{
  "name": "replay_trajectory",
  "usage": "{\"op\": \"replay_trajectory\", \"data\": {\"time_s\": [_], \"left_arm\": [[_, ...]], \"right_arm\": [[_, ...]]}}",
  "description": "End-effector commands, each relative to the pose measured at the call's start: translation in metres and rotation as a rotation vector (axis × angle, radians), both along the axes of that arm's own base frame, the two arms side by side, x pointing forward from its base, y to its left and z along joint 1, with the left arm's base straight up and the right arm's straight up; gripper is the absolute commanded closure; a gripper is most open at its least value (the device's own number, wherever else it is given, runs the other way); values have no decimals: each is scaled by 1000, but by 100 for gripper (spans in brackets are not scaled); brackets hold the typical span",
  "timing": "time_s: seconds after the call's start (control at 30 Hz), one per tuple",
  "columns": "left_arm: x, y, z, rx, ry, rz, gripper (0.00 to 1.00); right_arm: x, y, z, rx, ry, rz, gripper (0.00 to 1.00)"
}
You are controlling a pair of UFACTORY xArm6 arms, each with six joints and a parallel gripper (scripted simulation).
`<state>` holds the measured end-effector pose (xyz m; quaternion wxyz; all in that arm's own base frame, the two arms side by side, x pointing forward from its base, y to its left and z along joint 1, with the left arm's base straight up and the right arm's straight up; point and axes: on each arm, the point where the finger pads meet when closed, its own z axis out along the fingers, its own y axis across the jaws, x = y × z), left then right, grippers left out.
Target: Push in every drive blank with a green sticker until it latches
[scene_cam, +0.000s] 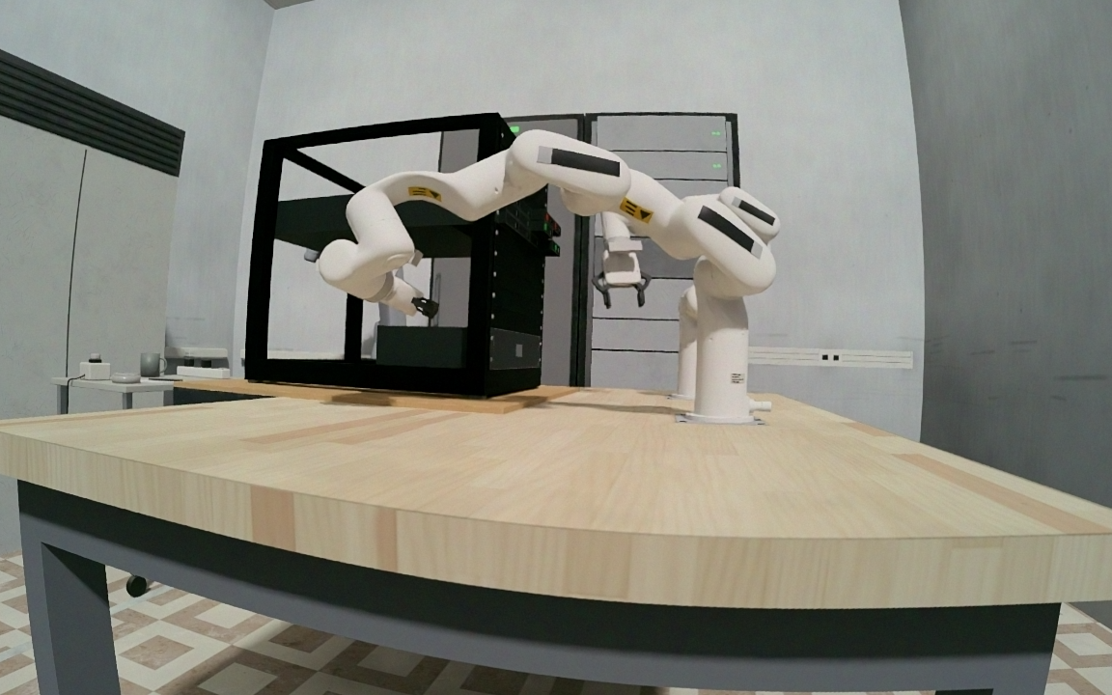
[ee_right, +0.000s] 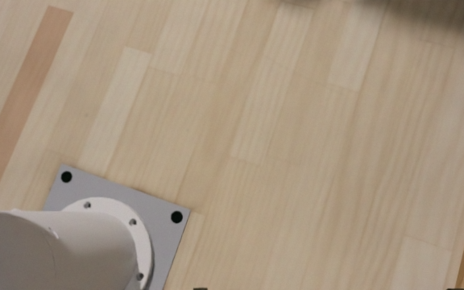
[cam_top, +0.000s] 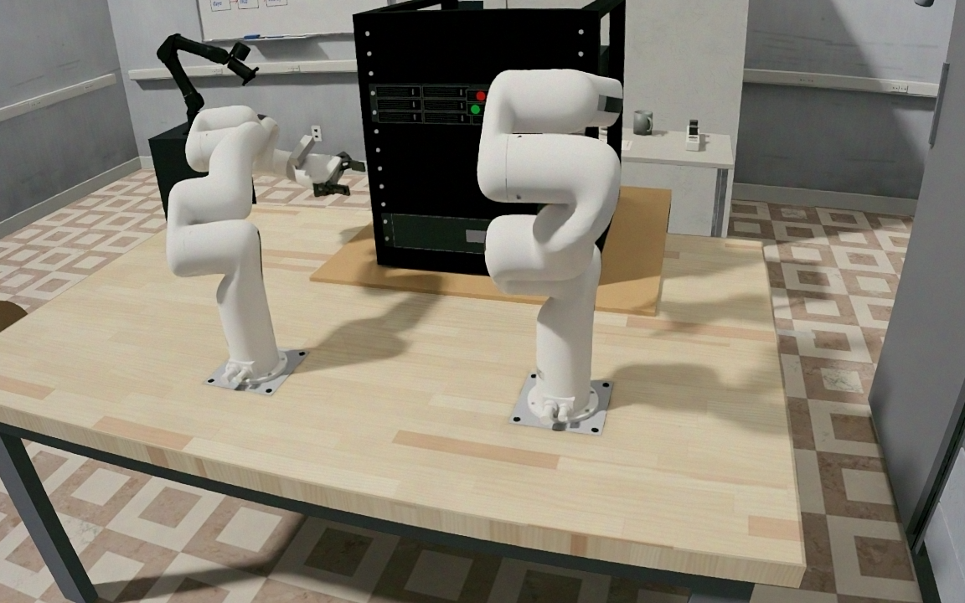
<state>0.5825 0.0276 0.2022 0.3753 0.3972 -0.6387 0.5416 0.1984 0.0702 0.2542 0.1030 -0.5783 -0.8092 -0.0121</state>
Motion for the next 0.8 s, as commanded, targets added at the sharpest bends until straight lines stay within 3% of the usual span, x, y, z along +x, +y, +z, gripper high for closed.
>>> {"op": "replay_trajectory", "data": {"time_s": [0.0, 0.77], "left_arm": [[0, 0, 2, 1, -4, 0, 0], [0, 2, 2, 6, 5, 5, 0]], "right_arm": [[1, 0, 1, 1, -4, 0, 0], [1, 0, 1, 1, -4, 0, 0]]}}
